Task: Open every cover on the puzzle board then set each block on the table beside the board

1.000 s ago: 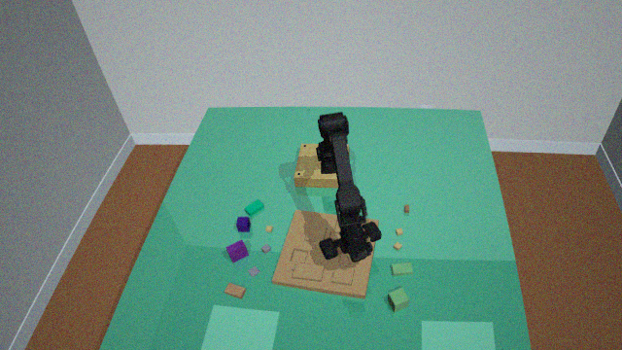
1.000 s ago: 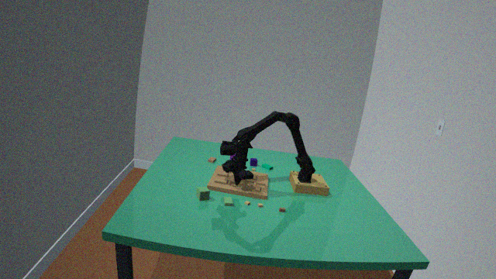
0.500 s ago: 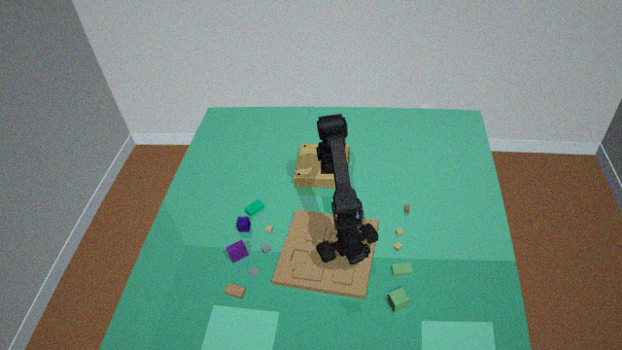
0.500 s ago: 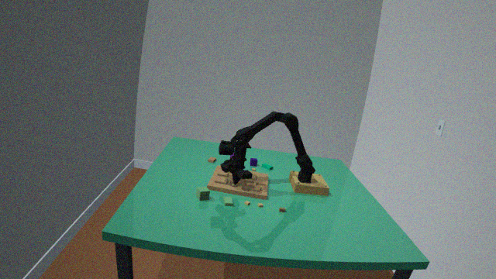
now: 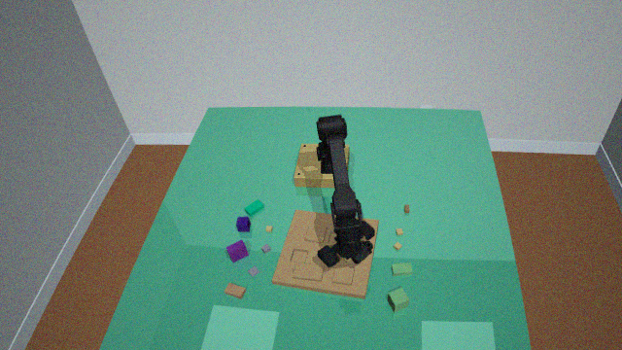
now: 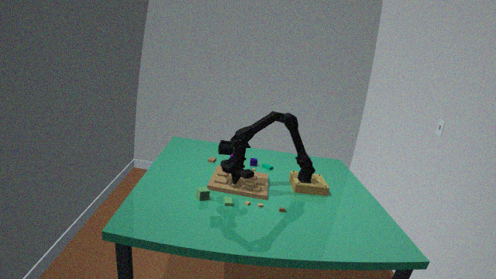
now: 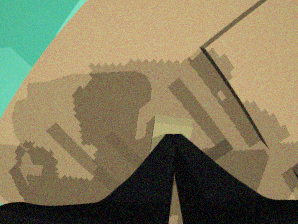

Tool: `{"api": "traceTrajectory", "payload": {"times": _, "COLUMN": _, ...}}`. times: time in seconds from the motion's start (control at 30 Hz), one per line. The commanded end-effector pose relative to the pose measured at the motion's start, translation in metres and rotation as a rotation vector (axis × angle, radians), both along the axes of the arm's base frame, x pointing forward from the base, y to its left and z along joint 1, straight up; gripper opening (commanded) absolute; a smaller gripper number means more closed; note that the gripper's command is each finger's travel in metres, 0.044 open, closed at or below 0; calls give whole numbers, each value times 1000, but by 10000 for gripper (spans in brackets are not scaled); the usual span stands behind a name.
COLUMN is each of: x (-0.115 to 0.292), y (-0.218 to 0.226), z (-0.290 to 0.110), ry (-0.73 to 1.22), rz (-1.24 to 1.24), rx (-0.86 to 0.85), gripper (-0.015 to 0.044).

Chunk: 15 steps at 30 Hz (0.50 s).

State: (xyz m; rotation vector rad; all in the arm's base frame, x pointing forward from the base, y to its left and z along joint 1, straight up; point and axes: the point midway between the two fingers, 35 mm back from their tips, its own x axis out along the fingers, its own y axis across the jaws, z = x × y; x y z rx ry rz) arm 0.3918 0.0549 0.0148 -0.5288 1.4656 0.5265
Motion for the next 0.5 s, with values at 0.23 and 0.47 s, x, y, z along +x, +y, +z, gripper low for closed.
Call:
{"api": "traceTrajectory", "payload": {"times": 0.23, "x": -1, "y": 0, "z": 7, "ry": 1, "rz": 162, "rx": -6, "gripper": 0}}
{"api": "traceTrajectory", "payload": {"times": 0.47, "x": 0, "y": 1, "z": 29, "ry": 2, "rz": 64, "rx": -3, "gripper": 144}}
